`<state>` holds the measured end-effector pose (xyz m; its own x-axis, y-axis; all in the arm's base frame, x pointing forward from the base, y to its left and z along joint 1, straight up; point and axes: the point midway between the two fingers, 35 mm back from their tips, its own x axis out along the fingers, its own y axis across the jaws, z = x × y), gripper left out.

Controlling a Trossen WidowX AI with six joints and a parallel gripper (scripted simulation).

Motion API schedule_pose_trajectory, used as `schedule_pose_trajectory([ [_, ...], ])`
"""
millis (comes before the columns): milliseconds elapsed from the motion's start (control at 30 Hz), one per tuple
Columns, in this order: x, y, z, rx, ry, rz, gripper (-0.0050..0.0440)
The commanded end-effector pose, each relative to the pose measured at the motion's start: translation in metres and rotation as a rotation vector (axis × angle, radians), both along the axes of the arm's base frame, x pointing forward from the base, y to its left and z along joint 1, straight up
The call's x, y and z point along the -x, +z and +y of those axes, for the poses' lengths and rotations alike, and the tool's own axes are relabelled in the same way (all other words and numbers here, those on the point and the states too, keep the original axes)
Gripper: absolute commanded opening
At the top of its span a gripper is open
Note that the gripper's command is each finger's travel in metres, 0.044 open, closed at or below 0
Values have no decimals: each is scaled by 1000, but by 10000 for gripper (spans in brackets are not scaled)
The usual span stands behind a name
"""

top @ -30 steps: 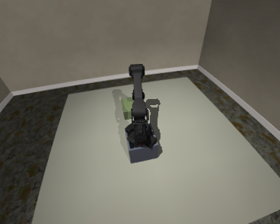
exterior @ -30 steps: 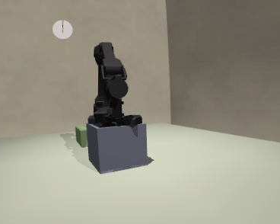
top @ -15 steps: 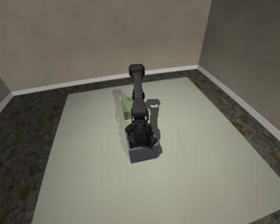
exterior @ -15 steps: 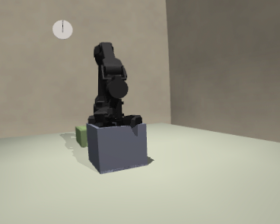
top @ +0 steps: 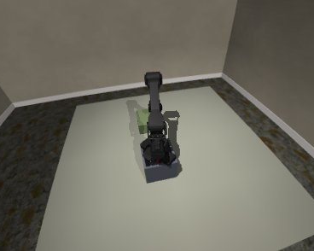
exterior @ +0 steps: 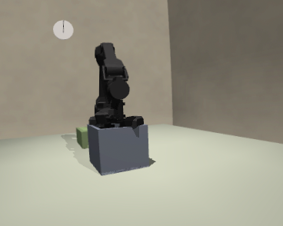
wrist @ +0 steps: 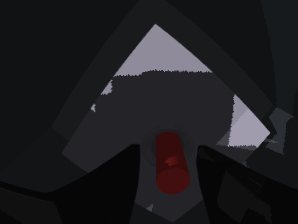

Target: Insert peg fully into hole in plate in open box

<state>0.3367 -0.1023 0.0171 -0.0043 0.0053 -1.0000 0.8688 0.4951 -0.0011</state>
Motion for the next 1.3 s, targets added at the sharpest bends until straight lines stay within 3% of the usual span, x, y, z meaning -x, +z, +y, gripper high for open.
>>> schedule_pose_trajectory([
  [0,0,0,0,0,0,-1,150],
  [233,-1,6,-1,0,0,-1,150],
  [1000,0,80,-1,-2,5,0,150],
  [1267,1,85,0,-2,5,0,342],
])
